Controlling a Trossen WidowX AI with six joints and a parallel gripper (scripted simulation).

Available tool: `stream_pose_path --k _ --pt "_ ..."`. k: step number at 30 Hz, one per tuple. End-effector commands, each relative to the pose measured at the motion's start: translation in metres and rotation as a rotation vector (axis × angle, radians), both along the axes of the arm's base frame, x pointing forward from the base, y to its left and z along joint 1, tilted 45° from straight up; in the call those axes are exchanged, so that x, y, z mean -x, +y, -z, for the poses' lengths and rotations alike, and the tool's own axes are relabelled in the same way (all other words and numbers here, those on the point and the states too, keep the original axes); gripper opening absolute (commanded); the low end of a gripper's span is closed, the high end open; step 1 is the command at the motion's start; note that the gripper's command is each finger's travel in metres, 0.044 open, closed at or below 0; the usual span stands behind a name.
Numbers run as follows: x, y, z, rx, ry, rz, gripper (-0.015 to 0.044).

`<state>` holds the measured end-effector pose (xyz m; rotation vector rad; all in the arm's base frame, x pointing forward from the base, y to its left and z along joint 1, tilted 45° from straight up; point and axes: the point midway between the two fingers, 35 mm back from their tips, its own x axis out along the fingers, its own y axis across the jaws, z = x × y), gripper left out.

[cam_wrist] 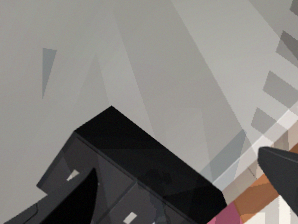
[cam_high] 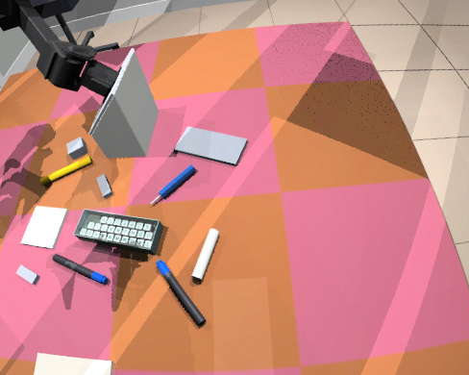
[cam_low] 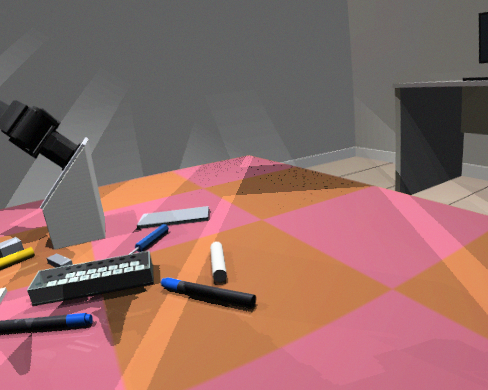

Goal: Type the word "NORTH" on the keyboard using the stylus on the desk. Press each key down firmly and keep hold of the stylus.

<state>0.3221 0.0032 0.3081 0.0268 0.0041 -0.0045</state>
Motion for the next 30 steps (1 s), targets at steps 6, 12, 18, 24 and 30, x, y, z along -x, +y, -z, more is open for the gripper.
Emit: stream_pose_path --k 6,12,18,24,30 --pt "-0.036 -0.009 0.071 -0.061 0.273 0.101 0.0282" --pt "-0.055 -0.022 0.171 -0.086 0.616 0.267 0.0125" --pt "-0.044 -0.036 0.266 -0.037 0.930 0.454 0.0000" --pt "-0.009 -0.050 0.347 0.093 1.208 0.641 0.0000" --pt "0.041 -0.066 0.408 0.302 1.439 0.812 0.0000"
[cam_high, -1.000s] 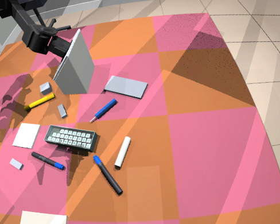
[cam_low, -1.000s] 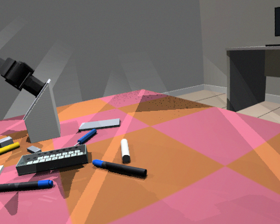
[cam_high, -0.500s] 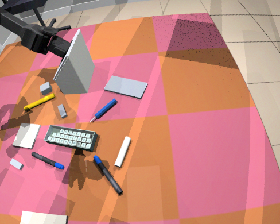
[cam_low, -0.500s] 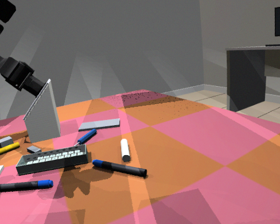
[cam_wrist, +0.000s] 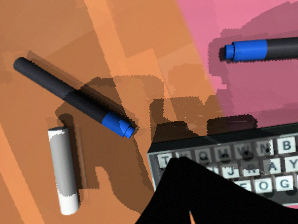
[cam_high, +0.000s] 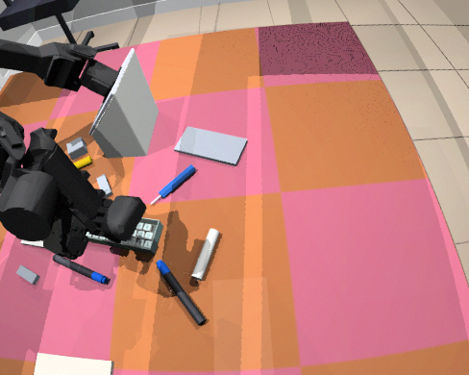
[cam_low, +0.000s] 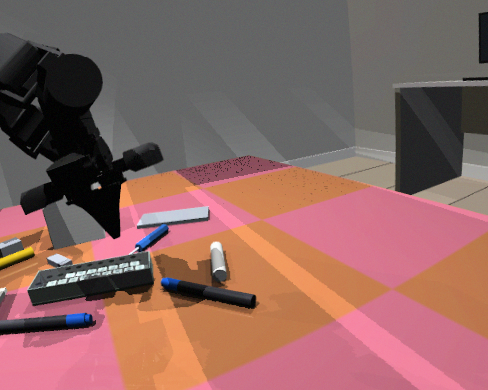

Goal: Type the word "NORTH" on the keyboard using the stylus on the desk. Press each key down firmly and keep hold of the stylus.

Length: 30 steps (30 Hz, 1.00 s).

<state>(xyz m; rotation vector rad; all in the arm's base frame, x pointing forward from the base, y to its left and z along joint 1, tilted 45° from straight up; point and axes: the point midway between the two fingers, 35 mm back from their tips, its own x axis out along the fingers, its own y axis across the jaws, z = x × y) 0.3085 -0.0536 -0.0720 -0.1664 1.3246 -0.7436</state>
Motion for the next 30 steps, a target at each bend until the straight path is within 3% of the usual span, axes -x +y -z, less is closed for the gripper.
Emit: stream_pose_path --k 1,13,20,30 --pt "0.034 -0.012 0.035 0.125 0.183 0.035 0.0000" --pt "0.040 -0.014 0.040 0.147 0.214 0.037 0.0000" --pt "0.057 -0.052 0.001 0.149 0.216 0.037 0.0000" --pt "0.058 -0.053 0.000 0.149 0.216 0.037 0.0000"
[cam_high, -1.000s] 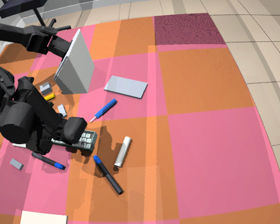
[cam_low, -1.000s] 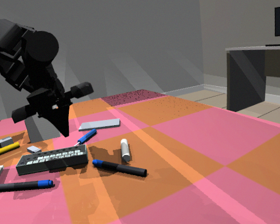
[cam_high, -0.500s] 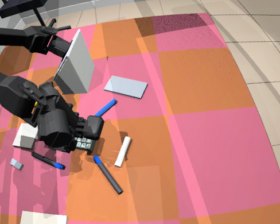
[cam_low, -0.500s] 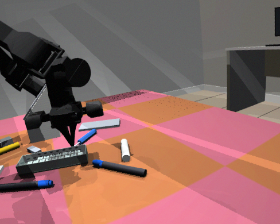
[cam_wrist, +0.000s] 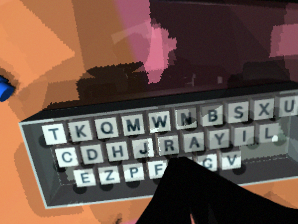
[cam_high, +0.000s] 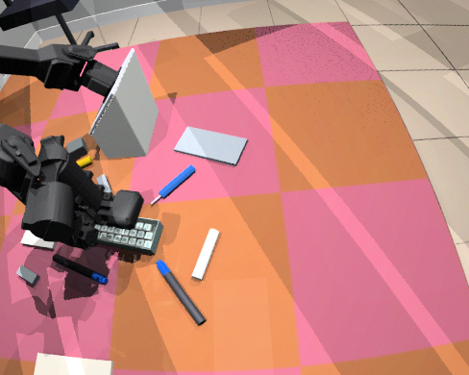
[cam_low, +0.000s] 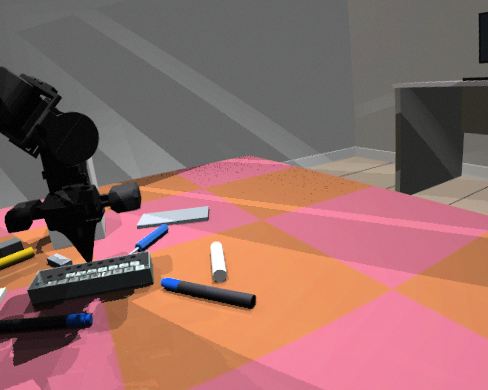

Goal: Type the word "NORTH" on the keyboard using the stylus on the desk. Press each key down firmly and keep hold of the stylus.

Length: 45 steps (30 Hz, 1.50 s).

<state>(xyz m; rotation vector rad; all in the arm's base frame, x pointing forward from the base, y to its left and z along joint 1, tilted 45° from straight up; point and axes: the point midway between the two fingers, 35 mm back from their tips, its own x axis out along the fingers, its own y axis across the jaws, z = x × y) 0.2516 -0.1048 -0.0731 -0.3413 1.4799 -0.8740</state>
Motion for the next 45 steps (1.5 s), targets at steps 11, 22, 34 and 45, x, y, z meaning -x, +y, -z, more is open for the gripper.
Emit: stream_pose_path --k 11,22,34,45 --pt "0.018 -0.041 -0.042 0.008 0.006 -0.004 0.0000" --pt "0.019 -0.038 -0.040 0.008 0.005 -0.004 0.0000" --pt "0.037 -0.016 -0.022 0.007 0.006 -0.004 0.0000" --pt "0.017 0.030 0.026 0.004 0.004 -0.004 0.0000"
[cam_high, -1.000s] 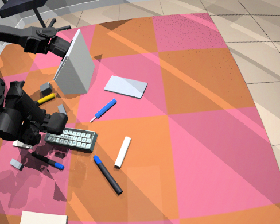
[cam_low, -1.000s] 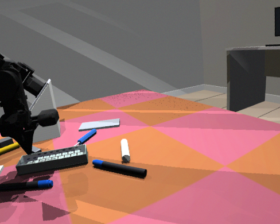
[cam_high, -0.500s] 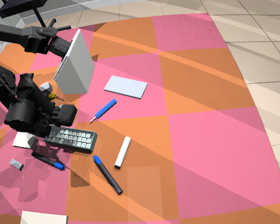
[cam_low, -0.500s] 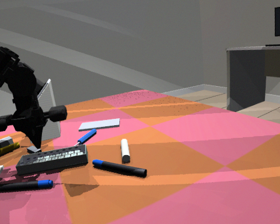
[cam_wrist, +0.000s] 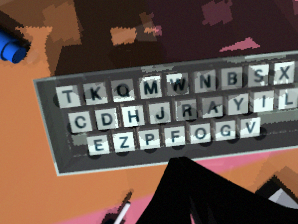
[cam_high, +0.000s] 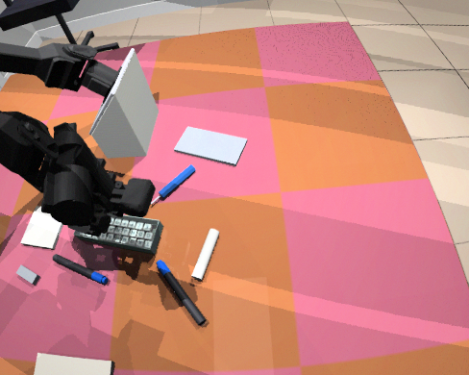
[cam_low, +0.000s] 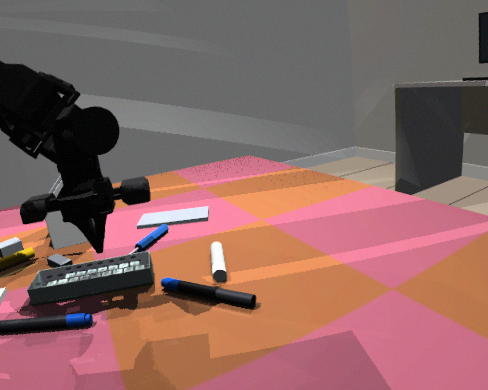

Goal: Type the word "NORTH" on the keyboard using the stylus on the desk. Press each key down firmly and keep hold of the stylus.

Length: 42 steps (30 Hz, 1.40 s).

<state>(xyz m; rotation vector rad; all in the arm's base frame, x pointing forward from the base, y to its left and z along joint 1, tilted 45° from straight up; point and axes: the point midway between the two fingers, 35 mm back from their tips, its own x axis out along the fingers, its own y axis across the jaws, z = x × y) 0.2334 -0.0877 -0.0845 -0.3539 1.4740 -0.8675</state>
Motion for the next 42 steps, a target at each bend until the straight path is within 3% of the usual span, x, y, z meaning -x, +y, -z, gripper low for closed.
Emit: stream_pose_path --k 1,11,17,26,30,34,42 --pt "-0.001 0.013 0.014 -0.001 0.004 0.009 0.0000" --pt "-0.002 0.014 0.013 -0.001 0.004 0.009 0.0000" --pt "-0.010 0.055 -0.028 -0.004 0.003 0.009 0.0000" --pt "-0.013 0.052 -0.025 -0.001 -0.009 -0.004 0.0000" --pt "-0.013 0.052 -0.024 -0.001 -0.009 -0.002 0.0105" --pt "-0.013 0.052 -0.024 -0.001 -0.009 -0.003 0.0000" --pt "-0.013 0.052 -0.024 -0.001 -0.009 -0.003 0.0000"
